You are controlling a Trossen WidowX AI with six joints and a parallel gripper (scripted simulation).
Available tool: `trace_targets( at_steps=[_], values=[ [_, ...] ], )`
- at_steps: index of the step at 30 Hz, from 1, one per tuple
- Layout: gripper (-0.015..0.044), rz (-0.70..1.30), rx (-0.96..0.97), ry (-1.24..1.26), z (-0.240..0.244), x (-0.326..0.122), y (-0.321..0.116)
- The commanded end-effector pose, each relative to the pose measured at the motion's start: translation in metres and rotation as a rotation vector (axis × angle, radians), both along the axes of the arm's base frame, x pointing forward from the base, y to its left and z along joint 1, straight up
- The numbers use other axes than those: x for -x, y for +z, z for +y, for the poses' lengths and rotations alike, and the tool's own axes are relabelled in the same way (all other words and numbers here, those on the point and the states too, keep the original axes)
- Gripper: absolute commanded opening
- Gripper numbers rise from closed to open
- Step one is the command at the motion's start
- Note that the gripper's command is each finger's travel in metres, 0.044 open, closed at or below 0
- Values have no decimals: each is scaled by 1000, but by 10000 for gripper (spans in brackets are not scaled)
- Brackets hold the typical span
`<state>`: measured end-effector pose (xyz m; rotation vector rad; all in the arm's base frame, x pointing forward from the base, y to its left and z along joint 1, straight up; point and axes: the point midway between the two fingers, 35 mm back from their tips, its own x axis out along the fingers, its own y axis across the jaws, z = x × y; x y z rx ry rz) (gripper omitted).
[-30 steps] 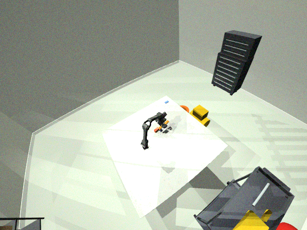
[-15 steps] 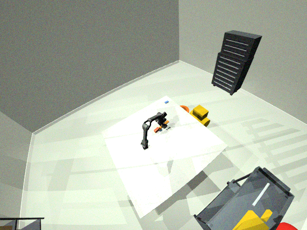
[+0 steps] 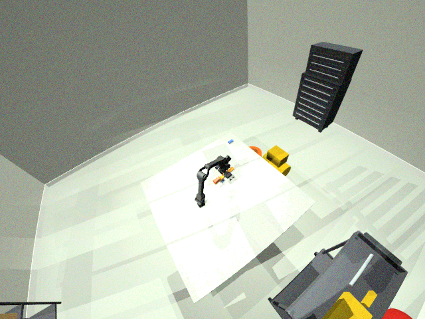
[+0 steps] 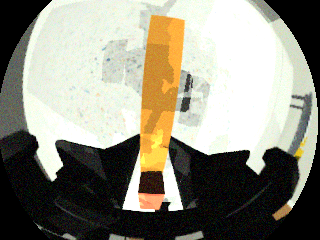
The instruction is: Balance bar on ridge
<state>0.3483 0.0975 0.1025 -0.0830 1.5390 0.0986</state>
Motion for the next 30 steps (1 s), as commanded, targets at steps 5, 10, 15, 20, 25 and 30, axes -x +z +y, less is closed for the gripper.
trace_targets(
  at_steps=[5, 10, 15, 20, 25, 30],
  values=[
    [0, -4, 2, -2, 0, 0, -1],
    [0, -4, 2, -2, 0, 0, -1],
    [0, -4, 2, -2, 0, 0, -1],
    [0, -4, 2, -2, 0, 0, -2],
    [0, -4, 2, -2, 0, 0, -2],
    [0, -4, 2, -2, 0, 0, -3]
  ],
)
